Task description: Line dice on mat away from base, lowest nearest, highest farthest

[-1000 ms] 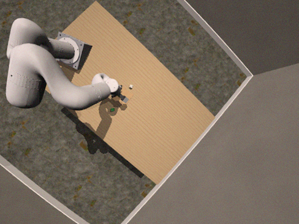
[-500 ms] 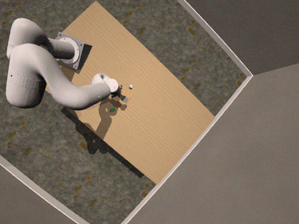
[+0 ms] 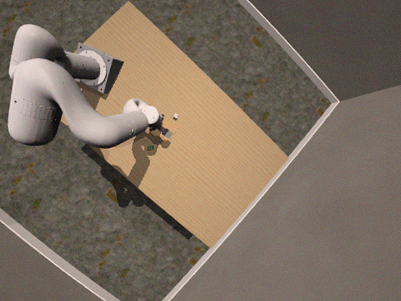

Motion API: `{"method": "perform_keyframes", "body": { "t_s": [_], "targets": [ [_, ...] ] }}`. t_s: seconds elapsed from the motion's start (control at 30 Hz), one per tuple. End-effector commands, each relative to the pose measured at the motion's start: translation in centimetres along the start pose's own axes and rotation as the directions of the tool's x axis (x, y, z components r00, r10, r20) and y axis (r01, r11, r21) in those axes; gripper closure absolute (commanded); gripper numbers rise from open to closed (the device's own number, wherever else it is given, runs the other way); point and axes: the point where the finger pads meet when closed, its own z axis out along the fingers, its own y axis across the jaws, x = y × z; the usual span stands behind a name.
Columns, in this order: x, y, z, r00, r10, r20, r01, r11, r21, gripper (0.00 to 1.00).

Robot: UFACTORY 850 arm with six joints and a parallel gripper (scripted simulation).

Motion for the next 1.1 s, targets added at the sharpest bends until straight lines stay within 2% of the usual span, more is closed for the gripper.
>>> {"method": "perform_keyframes", "body": {
  "t_s": [0.0, 1.07],
  "targets": [
    [0.07, -0.01, -0.02, 1.000, 0.000, -0.001, 0.000, 1.000, 0.000, 0.79],
    [0.07, -0.01, 0.33, 1.000, 0.000, -0.001, 0.000, 1.000, 0.000, 0.79]
  ]
}}
